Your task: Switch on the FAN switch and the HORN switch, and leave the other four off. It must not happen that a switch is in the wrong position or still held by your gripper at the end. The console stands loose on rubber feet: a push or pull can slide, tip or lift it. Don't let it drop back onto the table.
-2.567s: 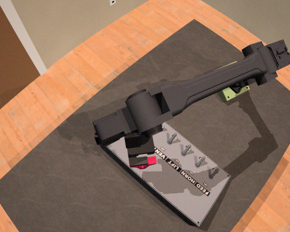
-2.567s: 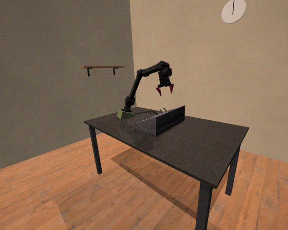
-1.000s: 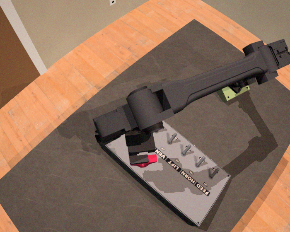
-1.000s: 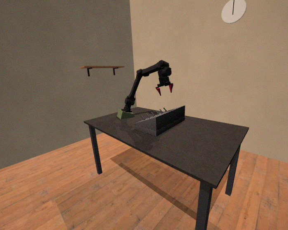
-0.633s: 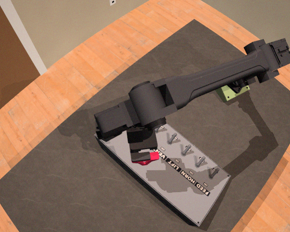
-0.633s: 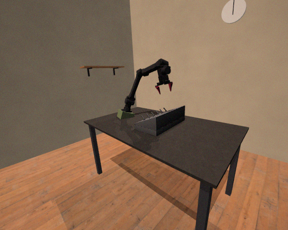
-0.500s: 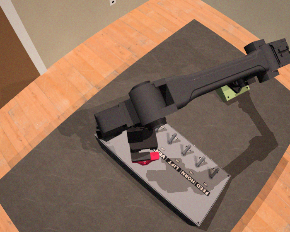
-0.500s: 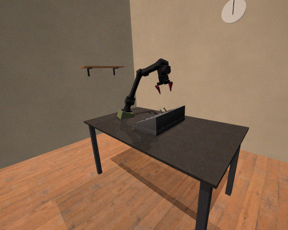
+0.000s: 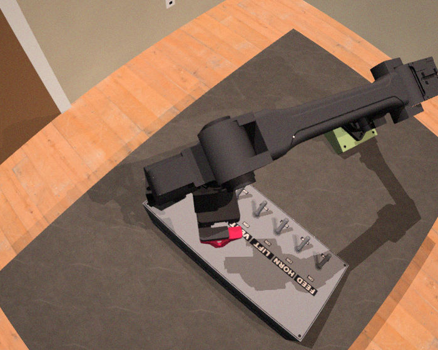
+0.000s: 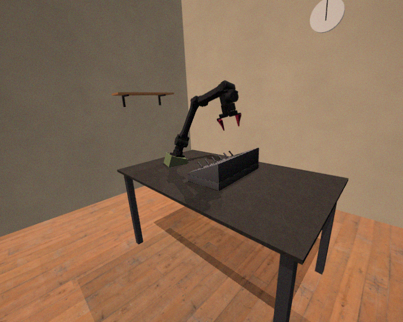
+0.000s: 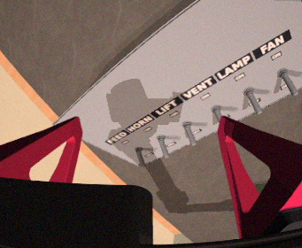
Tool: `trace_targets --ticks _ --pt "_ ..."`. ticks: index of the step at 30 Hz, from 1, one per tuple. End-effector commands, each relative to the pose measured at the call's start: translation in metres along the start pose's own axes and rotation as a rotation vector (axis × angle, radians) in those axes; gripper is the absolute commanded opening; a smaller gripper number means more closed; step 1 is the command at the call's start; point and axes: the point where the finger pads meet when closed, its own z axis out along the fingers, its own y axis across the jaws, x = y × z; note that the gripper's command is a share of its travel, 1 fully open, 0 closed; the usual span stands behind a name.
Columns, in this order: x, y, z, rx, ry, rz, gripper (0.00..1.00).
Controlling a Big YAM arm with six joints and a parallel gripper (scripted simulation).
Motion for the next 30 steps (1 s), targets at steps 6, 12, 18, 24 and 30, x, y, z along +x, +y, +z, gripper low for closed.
trace_targets --ticks 6,12,18,24,30 --pt "0.007 0.013 -0.029 -0.017 -0.045 -0.021 1.0" --pt "0.039 0.031 -0.008 0.011 -0.054 -0.105 1.0" --pt "0.106 0.057 0.015 0.046 -0.107 -0.268 1.0" --pt "0.177 0.066 0.039 0.064 -0.169 -0.432 1.0" --pt "0.269 0.051 0.073 0.054 -0.262 -0.644 1.0"
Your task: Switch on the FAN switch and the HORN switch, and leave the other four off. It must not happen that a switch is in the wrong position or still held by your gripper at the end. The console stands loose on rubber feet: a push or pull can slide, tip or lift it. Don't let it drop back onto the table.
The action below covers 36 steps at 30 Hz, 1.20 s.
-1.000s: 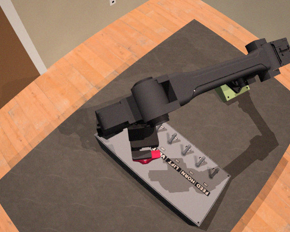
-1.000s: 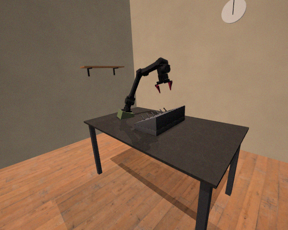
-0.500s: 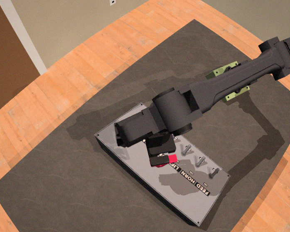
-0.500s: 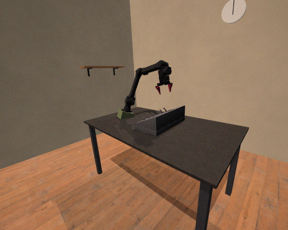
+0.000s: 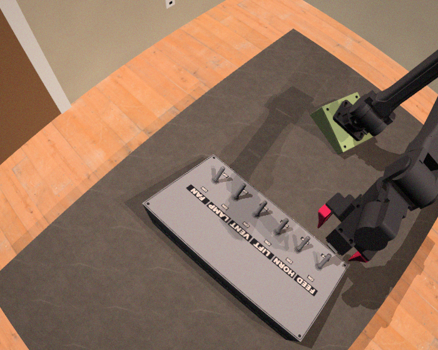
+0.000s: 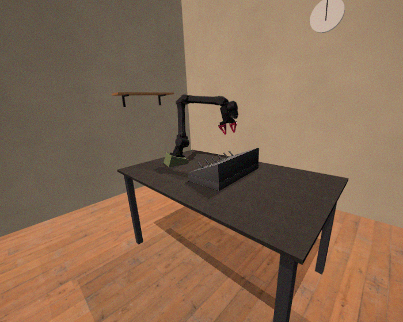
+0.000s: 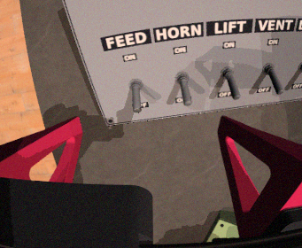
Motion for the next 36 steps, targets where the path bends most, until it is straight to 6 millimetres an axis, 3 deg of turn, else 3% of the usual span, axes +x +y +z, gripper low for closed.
trace_targets --ticks 1,6,8,9,12,13,16,19,36 --pt "0.024 0.018 -0.006 -0.031 -0.094 -0.094 1.0" --pt "0.058 0.024 0.001 -0.042 -0.138 -0.162 1.0" --pt "0.058 0.024 0.001 -0.042 -0.138 -0.162 1.0" --pt "0.055 0.014 0.012 -0.021 -0.123 -0.14 1.0" --pt "0.061 0.02 0.014 -0.029 -0.119 -0.158 1.0" --pt "0.059 0.021 0.012 -0.032 -0.123 -0.159 0.7" --pt "0.053 0.028 -0.007 -0.05 -0.169 -0.169 0.7" --pt "0.053 0.027 0.0 -0.044 -0.152 -0.165 0.7" --pt "0.053 0.027 0.0 -0.044 -0.152 -0.165 0.7"
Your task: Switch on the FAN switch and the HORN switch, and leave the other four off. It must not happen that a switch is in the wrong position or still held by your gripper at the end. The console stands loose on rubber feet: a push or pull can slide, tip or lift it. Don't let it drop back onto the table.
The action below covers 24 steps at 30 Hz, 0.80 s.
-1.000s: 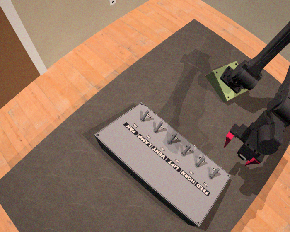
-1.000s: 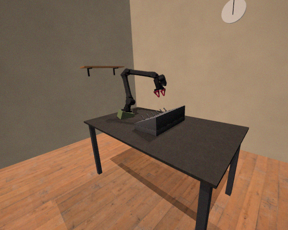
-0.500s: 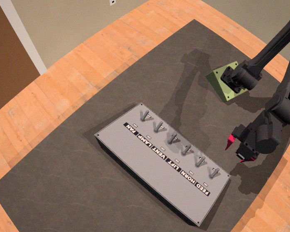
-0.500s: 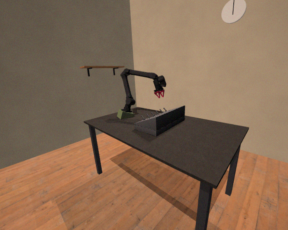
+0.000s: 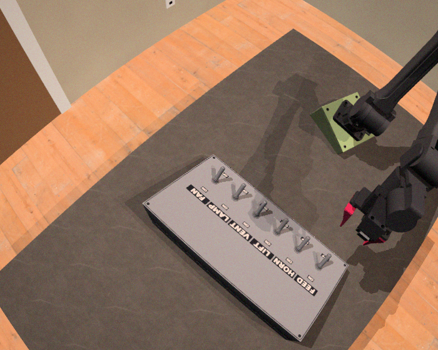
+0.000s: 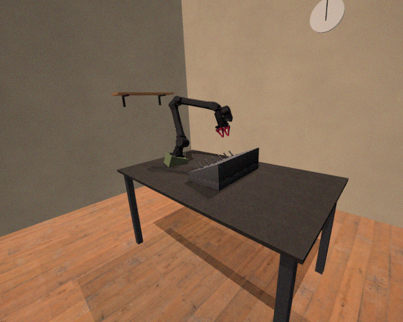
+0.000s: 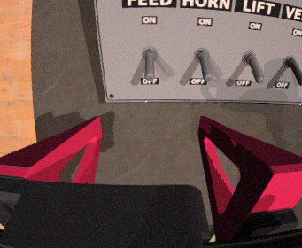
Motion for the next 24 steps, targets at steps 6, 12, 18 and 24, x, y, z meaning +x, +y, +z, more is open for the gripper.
trace_targets --ticks 6,12,18,24 --pt "-0.018 0.009 -0.012 -0.016 -0.056 -0.02 0.7" --pt "-0.035 0.01 -0.021 -0.016 -0.072 -0.018 0.7" --pt "-0.107 0.009 -0.025 -0.008 -0.058 -0.012 0.7" --pt "-0.157 0.014 -0.02 -0.016 -0.053 -0.029 0.7"
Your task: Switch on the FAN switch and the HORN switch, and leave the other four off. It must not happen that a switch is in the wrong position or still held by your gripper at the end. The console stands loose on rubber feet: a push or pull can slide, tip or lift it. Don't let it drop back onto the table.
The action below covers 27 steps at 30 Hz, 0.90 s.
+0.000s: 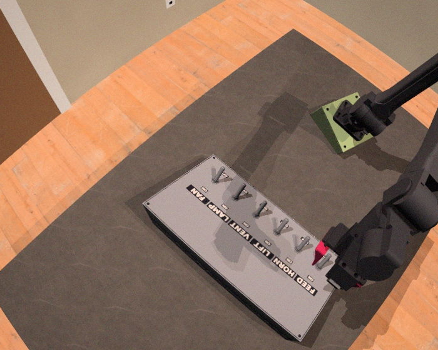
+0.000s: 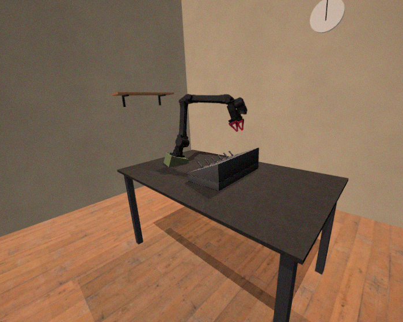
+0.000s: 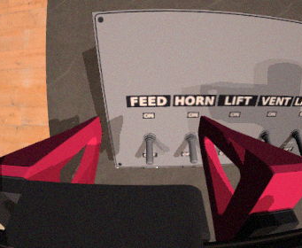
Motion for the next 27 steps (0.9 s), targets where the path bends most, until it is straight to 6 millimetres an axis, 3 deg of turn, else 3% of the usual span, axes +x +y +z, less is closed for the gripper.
trace_targets --ticks 1,2,3,6,9,16,17,19,27 --pt "-0.02 0.019 -0.019 -0.023 -0.021 -0.049 0.7" --pt "-0.021 0.021 -0.027 -0.027 -0.036 -0.052 0.7" --pt "-0.013 0.02 -0.029 -0.026 -0.033 -0.052 1.0" --pt "-0.008 0.009 -0.022 -0.012 -0.018 -0.035 1.0" --pt "-0.005 0.008 0.008 -0.011 0.009 -0.027 1.0" --pt "-0.004 0.009 0.024 -0.009 0.009 -0.019 1.0" --pt "-0.007 0.0 0.026 0.0 0.003 -0.004 1.0" --pt "-0.003 0.009 0.037 -0.009 0.009 -0.019 1.0" --pt "-0.005 0.003 0.065 -0.004 0.005 -0.009 1.0"
